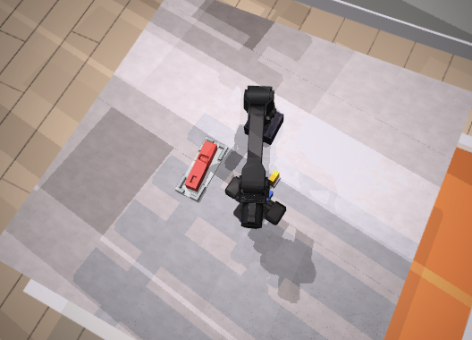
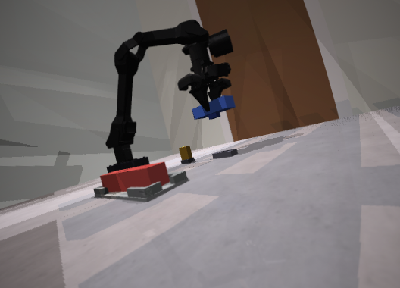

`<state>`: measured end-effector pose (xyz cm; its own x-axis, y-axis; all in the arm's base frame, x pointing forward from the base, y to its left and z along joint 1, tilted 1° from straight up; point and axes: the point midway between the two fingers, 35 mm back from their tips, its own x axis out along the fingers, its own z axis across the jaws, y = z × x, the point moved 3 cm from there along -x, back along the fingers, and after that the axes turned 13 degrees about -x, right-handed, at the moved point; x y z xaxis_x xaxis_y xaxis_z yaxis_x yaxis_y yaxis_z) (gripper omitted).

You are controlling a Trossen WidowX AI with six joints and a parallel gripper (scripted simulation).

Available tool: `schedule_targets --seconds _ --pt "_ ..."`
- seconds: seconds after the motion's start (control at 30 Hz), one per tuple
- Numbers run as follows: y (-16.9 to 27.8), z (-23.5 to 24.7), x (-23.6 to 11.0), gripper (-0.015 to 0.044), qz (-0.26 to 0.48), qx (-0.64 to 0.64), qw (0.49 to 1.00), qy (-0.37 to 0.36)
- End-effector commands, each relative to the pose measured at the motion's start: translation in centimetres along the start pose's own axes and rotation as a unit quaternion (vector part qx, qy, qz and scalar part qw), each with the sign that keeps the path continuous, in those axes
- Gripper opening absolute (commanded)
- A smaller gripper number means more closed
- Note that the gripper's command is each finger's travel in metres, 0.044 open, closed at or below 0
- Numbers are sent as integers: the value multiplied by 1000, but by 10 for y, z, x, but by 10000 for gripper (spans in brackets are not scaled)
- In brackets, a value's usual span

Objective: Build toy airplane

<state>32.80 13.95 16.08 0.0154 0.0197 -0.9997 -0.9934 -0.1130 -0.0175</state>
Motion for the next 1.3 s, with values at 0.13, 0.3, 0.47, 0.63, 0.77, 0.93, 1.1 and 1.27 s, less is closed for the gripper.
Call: schedule_targets --seconds 0.13,0.3,0.47,0.63,0.77,0.93,1.1,1.27 --pt "0 -8 -7 0 -6 16 1000 -2" --pt "0 -25 -6 0 -6 50 999 -1" --pt "2 -41 -4 0 -6 83 997 -1" --pt "4 -57 -2 0 -6 116 993 -1" --pt "6 -70 0 0 -6 143 990 0" --pt "10 -86 2 0 -6 179 984 0" --pt "14 -102 4 0 -6 214 977 1" --pt "19 -117 6 0 -6 249 968 2"
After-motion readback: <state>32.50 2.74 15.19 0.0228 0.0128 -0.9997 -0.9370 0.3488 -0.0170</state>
